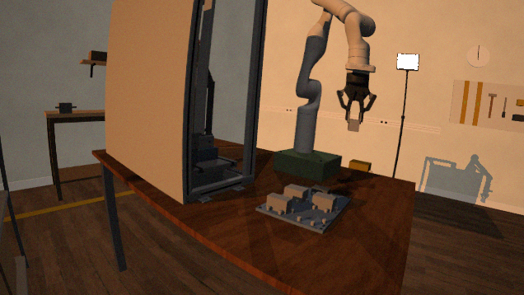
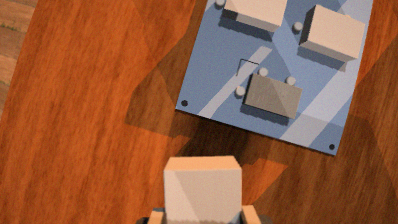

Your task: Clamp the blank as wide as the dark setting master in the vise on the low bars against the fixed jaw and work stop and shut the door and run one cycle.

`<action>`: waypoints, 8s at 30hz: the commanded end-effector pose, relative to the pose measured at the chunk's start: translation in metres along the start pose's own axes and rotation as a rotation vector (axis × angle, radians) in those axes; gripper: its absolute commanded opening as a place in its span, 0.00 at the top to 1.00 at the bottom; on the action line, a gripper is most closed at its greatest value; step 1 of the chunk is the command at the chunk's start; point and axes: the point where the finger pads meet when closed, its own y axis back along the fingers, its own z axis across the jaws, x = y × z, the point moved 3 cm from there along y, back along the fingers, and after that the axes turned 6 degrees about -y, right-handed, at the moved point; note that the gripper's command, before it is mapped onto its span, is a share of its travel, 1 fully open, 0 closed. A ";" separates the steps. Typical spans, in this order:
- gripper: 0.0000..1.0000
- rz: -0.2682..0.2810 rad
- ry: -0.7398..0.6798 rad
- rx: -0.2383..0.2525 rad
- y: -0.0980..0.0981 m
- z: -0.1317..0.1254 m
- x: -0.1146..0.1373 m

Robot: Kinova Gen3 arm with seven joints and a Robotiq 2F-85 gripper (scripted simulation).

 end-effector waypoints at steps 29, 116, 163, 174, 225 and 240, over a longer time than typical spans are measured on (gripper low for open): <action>0.90 0.001 -0.343 0.001 0.000 0.000 0.000; 0.90 0.001 -0.343 0.000 0.101 0.222 -0.054; 0.90 0.001 -0.343 0.000 0.162 0.356 -0.086; 0.90 0.001 -0.343 0.000 0.178 0.391 -0.095; 0.90 0.001 -0.343 -0.001 0.107 0.433 -0.105; 0.90 0.001 -0.343 -0.001 0.077 0.433 -0.105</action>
